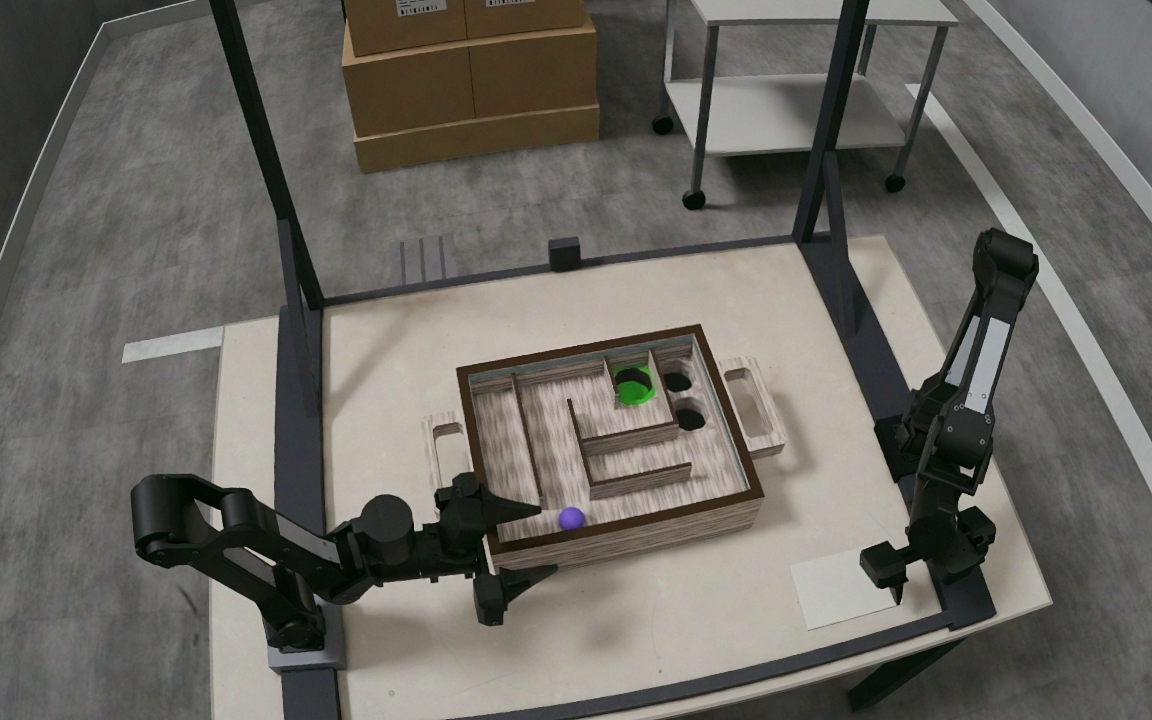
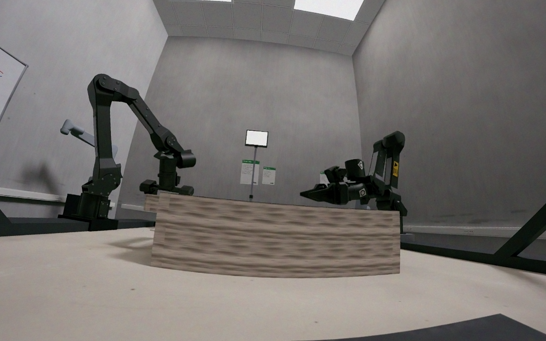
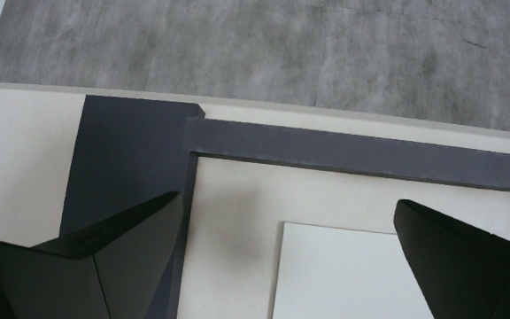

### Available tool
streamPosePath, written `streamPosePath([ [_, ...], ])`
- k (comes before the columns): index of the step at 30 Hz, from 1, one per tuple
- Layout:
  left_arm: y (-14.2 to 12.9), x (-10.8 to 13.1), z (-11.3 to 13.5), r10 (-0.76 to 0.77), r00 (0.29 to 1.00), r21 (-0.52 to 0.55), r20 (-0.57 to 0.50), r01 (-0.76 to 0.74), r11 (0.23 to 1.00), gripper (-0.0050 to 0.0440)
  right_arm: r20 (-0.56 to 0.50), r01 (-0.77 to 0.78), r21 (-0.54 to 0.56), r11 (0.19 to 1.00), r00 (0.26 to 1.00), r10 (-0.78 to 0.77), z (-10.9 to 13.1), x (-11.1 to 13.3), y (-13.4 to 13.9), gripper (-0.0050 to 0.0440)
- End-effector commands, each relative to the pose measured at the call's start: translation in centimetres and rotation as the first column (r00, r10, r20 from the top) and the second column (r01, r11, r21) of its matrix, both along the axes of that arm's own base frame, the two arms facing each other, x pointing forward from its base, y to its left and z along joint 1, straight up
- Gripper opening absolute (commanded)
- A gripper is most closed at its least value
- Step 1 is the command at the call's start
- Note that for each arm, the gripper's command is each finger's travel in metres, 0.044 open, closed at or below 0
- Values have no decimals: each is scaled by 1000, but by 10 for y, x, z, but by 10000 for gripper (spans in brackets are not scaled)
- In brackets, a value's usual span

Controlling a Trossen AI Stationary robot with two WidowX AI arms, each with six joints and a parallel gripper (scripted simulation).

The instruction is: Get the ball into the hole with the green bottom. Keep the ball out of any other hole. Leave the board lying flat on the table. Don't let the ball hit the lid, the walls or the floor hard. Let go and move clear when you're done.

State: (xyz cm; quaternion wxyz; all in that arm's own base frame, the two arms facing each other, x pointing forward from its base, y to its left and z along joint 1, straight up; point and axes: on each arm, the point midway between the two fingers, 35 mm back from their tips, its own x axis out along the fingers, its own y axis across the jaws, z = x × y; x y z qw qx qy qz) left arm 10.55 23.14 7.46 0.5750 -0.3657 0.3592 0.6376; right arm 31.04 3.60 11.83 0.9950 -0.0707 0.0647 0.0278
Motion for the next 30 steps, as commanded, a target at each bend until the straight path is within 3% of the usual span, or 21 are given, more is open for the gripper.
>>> streamPosePath([
  [1, 2, 2, 5, 0, 1000, 14, 10, 0, 1000, 400, 16, 0, 3, 1000, 1000, 0, 5, 2, 0, 400],
  [18, 2, 2, 5, 0, 1000, 14, 10, 0, 1000, 400, 16, 0, 3, 1000, 1000, 0, 5, 2, 0, 400],
  [19, 2, 2, 5, 0, 1000, 14, 10, 0, 1000, 175, 16, 0, 3, 1000, 1000, 0, 5, 2, 0, 400],
  [30, 2, 2, 5, 0, 1000, 14, 10, 0, 1000, 175, 16, 0, 3, 1000, 1000, 0, 5, 2, 0, 400],
])
